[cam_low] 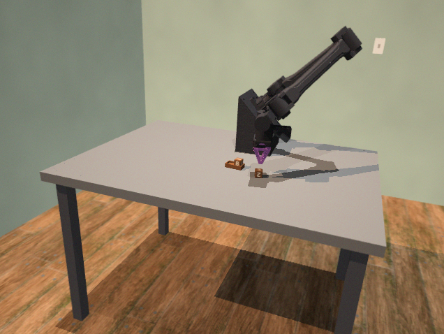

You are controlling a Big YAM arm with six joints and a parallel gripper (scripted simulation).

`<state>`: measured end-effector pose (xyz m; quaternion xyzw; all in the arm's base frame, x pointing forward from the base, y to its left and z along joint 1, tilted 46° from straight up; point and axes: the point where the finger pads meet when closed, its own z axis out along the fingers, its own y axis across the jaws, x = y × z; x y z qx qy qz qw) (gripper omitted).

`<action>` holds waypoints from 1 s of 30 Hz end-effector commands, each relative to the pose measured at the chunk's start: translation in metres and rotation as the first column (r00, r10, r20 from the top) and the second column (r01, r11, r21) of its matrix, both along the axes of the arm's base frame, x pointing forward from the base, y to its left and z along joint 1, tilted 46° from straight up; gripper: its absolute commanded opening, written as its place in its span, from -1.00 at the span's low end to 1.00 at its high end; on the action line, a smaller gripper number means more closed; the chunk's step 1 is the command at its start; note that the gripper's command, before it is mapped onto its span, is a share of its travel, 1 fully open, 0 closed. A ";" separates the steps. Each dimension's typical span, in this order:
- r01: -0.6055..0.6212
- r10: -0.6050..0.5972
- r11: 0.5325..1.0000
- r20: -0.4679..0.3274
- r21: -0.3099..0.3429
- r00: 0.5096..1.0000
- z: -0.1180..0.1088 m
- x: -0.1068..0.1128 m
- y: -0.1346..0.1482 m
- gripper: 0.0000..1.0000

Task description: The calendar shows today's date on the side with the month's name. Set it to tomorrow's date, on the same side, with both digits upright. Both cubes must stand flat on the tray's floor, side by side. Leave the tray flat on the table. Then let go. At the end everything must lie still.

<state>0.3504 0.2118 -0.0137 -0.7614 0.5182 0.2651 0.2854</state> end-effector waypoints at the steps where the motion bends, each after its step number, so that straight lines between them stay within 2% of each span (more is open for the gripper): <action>1: 0.001 -0.002 1.000 0.064 0.017 0.998 0.027 0.027 -0.017 -0.11; 3: 0.001 -0.002 1.000 0.064 0.017 0.998 0.027 0.027 -0.017 -0.11; 4: 0.002 -0.002 1.000 0.034 0.011 0.999 0.018 0.023 -0.021 -0.11; 6: 0.002 -0.003 1.000 0.066 0.014 0.998 0.035 0.028 -0.026 -0.11; 11: 0.002 -0.003 1.000 0.068 0.014 0.998 0.043 0.029 -0.034 -0.11; 14: 0.002 -0.002 1.000 0.042 0.010 0.999 0.033 0.027 -0.035 -0.11; 15: -0.007 0.006 1.000 0.044 0.010 0.999 0.034 0.025 -0.031 1.00; 30: -0.006 0.005 1.000 0.048 0.011 0.999 0.036 0.026 -0.031 1.00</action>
